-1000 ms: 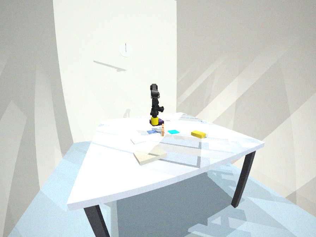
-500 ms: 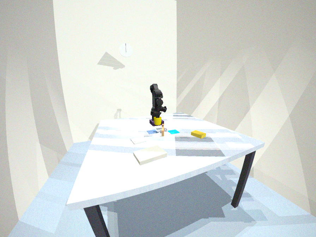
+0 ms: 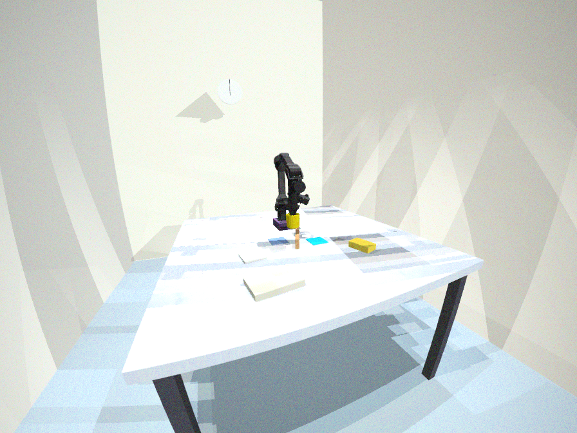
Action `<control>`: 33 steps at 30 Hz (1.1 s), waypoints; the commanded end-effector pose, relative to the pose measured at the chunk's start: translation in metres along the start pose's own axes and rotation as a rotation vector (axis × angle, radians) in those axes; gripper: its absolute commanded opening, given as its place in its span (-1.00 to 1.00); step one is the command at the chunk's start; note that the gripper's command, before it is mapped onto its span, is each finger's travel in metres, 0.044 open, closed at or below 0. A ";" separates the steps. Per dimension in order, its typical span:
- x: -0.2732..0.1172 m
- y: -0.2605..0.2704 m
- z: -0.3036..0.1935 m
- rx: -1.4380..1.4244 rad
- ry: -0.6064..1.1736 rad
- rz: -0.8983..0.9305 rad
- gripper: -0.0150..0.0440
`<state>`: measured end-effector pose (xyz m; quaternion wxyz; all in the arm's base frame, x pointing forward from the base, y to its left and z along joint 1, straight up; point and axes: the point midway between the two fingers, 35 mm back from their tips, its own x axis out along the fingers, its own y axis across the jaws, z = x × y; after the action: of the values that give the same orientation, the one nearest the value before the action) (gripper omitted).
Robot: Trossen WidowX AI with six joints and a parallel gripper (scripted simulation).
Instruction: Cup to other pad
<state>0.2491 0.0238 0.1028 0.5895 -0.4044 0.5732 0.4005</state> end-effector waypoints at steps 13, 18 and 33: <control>-0.001 0.003 0.033 0.002 0.000 -0.006 -0.49; -0.002 0.005 0.043 0.002 -0.001 -0.006 -0.49; -0.003 0.009 0.077 0.002 -0.004 -0.006 -0.49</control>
<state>0.2648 0.0904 0.1058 0.5918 -0.4034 0.5710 0.4012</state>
